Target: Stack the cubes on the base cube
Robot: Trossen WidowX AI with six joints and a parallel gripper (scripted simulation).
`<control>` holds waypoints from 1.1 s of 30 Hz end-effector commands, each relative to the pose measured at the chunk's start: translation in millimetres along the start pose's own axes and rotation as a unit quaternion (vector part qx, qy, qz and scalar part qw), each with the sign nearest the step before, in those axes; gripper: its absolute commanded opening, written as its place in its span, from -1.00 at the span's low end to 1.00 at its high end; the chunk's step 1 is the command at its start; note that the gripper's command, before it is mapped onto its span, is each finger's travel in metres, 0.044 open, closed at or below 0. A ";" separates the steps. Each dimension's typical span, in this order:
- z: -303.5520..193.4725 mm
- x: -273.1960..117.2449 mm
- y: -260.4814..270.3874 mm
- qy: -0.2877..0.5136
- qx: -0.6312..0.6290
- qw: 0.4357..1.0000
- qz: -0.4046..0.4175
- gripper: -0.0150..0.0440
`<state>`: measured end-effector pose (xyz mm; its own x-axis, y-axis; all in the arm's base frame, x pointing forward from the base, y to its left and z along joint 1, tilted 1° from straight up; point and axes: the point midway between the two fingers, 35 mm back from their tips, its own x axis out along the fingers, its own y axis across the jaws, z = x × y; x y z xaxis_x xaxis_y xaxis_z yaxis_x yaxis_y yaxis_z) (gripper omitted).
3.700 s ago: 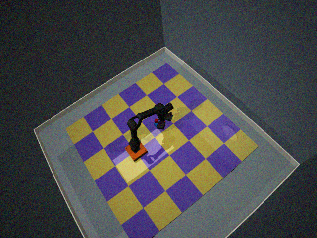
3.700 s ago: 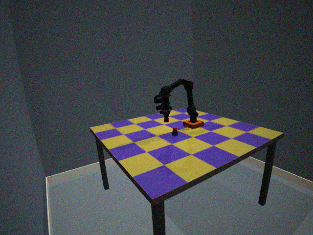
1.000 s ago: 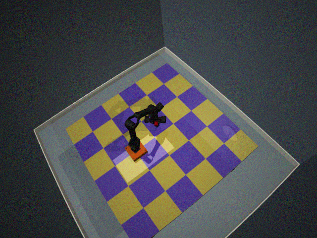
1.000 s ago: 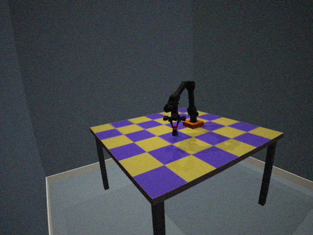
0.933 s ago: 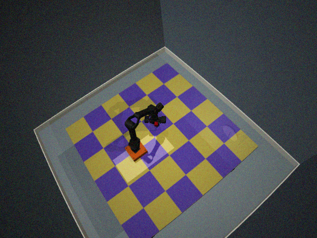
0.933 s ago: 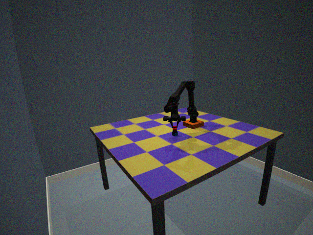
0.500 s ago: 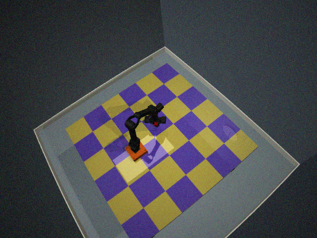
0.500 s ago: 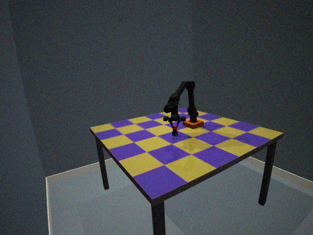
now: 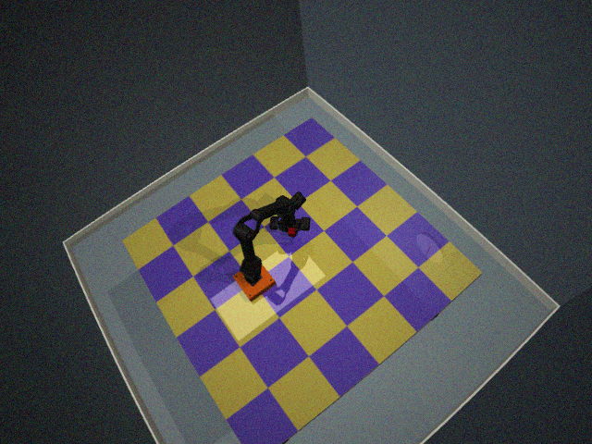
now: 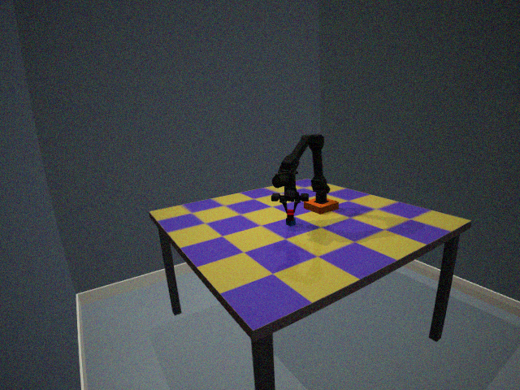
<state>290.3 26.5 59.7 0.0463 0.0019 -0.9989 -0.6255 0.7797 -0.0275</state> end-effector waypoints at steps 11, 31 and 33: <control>-0.5 1.2 1.2 0.000 0.003 1.000 0.003 0.20; 0.0 -35.4 -0.2 0.000 0.000 1.000 0.000 0.20; 0.0 -38.9 -0.2 0.000 0.000 1.000 0.000 0.20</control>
<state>287.1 26.2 92.3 0.0396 0.0015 -0.9992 -0.6256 0.7798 -0.0236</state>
